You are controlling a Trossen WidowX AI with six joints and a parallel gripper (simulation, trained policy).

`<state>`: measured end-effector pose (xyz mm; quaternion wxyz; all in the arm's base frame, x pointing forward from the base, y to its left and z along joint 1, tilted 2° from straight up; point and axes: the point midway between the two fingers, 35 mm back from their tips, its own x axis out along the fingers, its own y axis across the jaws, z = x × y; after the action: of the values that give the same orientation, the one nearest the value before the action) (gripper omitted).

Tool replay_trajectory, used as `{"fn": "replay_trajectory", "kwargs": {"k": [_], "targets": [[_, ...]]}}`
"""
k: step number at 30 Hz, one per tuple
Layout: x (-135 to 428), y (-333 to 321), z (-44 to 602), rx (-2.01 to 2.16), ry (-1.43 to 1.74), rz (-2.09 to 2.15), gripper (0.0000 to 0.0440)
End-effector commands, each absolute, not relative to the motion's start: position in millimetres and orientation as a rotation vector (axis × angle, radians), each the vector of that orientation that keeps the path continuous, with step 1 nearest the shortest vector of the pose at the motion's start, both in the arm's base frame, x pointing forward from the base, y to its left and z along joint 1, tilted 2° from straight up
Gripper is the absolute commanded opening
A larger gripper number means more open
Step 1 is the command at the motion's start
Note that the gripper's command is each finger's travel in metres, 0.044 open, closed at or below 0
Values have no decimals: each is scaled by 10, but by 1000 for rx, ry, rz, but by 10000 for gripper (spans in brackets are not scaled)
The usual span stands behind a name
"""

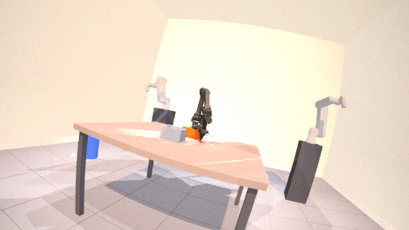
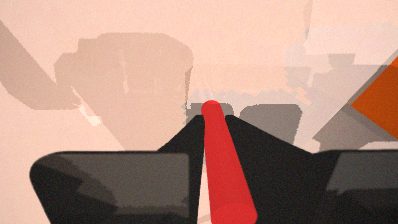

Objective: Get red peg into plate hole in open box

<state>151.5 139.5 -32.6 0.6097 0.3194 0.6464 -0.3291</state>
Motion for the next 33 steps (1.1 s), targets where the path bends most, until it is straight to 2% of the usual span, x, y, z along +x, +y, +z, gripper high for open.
{"fn": "replay_trajectory", "kwargs": {"k": [1, 33], "targets": [[1591, 1427, -265, 739, 1488, -732, 0], [2561, 1127, 900, 624, 1228, -577, 0]]}}
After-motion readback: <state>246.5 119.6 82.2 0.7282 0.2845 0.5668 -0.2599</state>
